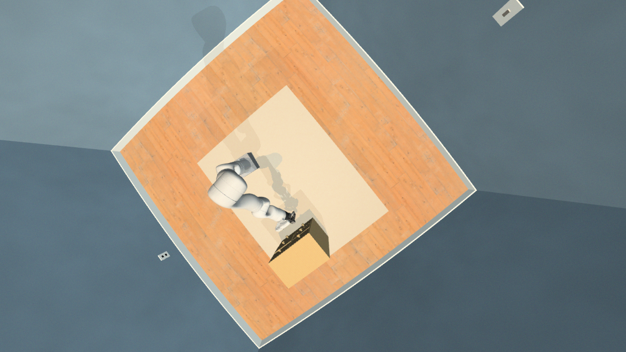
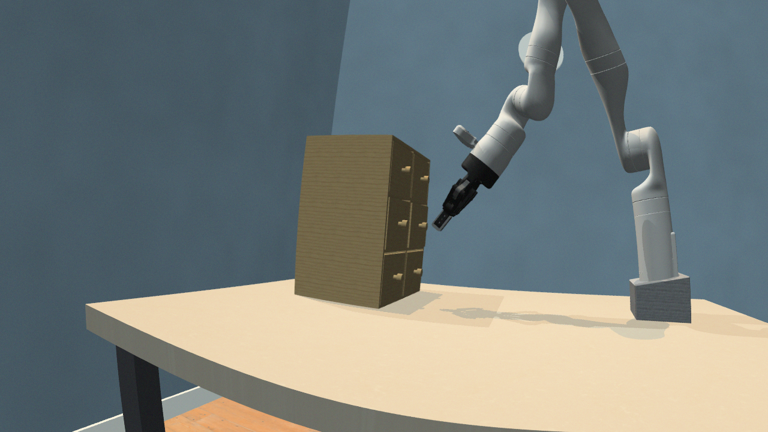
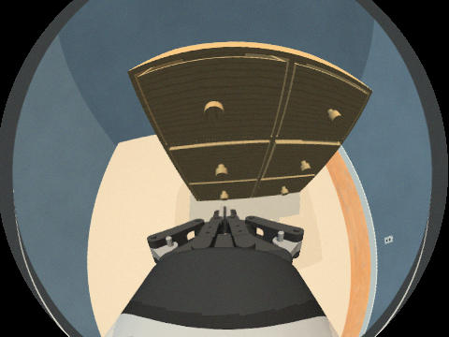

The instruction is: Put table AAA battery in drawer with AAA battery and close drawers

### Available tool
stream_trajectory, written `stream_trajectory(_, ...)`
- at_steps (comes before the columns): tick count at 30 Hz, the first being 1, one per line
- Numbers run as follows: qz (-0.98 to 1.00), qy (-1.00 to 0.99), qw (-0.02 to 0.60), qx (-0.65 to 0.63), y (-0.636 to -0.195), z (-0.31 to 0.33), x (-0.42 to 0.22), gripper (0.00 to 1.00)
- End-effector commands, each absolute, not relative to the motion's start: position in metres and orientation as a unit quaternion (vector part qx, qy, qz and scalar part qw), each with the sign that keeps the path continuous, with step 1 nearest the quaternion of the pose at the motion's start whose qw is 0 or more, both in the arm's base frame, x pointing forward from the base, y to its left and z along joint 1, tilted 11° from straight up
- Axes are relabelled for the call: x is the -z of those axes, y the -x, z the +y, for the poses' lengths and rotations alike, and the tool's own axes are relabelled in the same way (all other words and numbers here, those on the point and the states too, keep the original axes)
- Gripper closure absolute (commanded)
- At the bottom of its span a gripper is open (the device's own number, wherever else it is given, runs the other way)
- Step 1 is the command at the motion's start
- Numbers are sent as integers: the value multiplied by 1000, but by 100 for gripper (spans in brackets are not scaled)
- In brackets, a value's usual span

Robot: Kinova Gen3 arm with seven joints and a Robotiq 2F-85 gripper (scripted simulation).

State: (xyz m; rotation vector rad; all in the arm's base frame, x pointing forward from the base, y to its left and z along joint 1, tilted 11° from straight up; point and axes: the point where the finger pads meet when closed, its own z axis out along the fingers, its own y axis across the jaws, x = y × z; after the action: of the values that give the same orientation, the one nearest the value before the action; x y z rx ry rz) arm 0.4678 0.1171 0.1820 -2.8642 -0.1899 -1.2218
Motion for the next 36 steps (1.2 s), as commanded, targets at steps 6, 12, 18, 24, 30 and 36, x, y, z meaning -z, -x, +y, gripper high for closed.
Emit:
stream_trajectory(6, -62, 917, 13, 395, -465, 119, -187, 100)
stream_trajectory(12, -62, 917, 13, 395, -460, 119, -192, 100)
stream_trajectory(18, -62, 917, 13, 395, -455, 118, -198, 100)
stream_trajectory(24, -62, 917, 13, 395, -447, 117, -207, 100)
stream_trajectory(30, -61, 917, 13, 395, -440, 116, -214, 100)
stream_trajectory(36, -61, 916, 12, 395, -433, 116, -221, 100)
